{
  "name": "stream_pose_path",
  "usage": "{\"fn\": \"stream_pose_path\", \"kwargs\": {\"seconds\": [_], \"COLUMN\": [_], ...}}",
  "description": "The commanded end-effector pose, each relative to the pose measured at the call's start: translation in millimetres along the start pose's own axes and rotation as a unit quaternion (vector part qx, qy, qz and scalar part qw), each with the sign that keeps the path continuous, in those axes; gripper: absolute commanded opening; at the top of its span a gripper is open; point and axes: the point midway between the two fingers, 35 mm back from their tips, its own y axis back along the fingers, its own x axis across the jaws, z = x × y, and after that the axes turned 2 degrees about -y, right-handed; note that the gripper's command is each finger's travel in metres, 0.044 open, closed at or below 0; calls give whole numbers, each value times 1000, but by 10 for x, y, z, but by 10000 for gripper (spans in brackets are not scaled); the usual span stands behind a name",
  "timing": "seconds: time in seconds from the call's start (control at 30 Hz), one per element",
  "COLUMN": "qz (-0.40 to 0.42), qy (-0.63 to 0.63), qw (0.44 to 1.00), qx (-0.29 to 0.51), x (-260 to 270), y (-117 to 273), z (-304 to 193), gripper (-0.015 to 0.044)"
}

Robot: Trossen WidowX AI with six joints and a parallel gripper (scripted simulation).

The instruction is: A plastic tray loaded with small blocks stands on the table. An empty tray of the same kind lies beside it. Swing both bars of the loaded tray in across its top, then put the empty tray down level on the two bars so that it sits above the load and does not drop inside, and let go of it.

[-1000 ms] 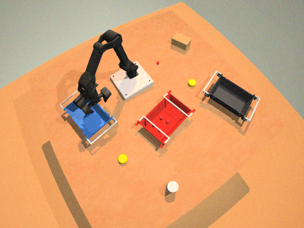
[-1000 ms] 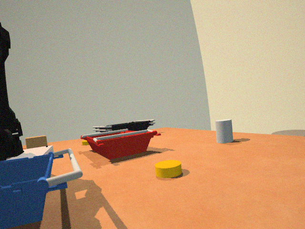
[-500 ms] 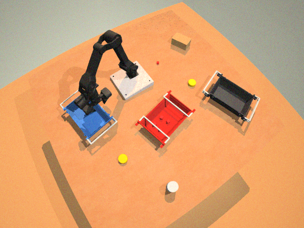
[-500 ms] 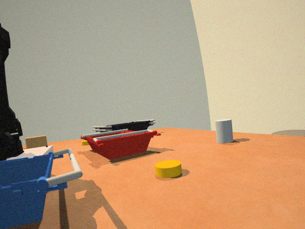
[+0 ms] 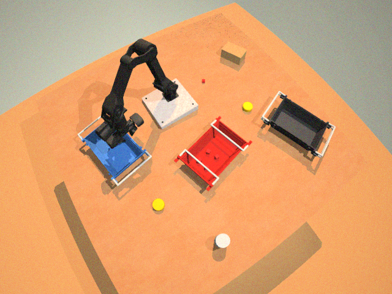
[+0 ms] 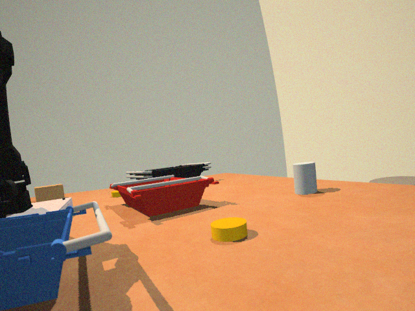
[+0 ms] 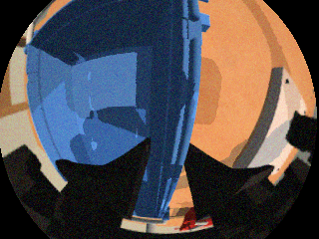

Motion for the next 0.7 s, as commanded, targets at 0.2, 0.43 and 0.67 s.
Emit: {"fn": "stream_pose_path", "kwargs": {"seconds": [0.2, 0.43, 0.67], "qz": [-3, -3, -3], "qy": [2, 2, 2], "qw": [1000, 1000, 1000], "qx": [2, 2, 2], "x": [-15, -15, -11], "y": [-4, -4, 23], "z": [-5, -5, -6], "gripper": [108, 61, 15]}}
